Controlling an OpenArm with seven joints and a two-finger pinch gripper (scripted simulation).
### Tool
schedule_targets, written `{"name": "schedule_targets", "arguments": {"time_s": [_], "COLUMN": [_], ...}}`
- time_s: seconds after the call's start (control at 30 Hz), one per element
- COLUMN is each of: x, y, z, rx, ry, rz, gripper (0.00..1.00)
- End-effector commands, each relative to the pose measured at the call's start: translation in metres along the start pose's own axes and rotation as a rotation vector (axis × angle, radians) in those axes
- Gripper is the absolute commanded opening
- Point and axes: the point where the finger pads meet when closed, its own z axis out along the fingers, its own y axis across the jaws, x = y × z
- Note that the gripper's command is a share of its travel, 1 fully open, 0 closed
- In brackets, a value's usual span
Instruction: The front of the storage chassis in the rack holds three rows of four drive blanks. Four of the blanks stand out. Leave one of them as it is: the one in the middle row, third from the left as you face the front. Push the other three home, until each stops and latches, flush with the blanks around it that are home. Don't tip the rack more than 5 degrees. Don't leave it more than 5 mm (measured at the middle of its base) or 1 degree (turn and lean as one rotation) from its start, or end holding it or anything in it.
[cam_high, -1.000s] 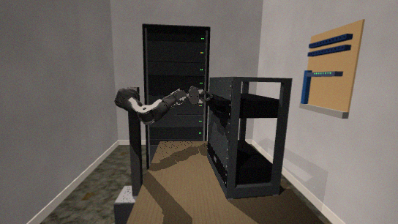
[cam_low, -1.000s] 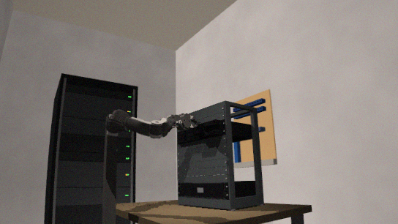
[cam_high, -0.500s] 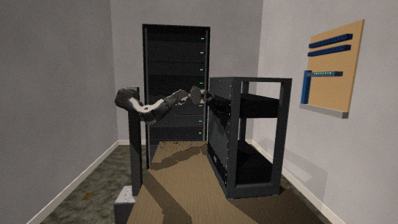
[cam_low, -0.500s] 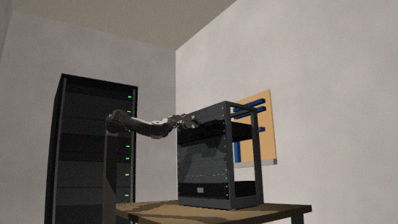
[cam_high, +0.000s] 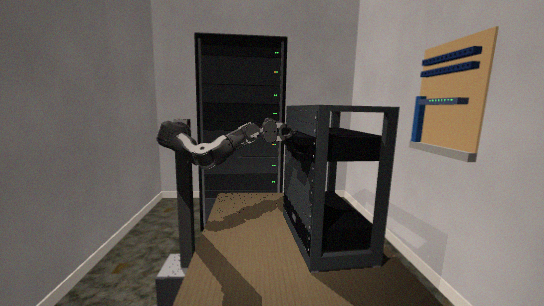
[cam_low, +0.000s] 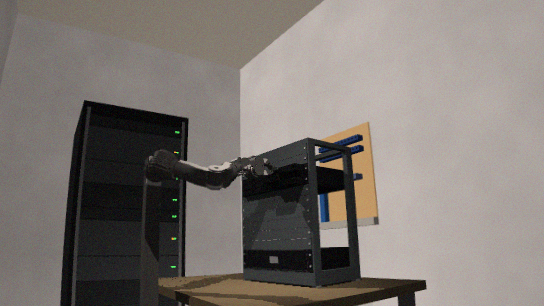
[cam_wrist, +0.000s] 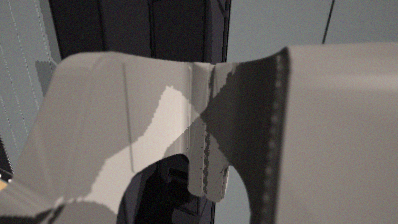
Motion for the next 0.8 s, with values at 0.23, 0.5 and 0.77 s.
{"name": "schedule_targets", "arguments": {"time_s": [0.23, 0.5, 0.77], "x": [0.0032, 0.0041, 0.0041], "y": [0.0018, 0.0011, 0.0011], "z": [0.0011, 0.0038, 0.0039], "rx": [-0.007, -0.007, -0.007], "ry": [0.011, 0.011, 0.011], "rz": [-0.002, -0.002, -0.002], "gripper": [0.0, 0.0, 0.0]}}
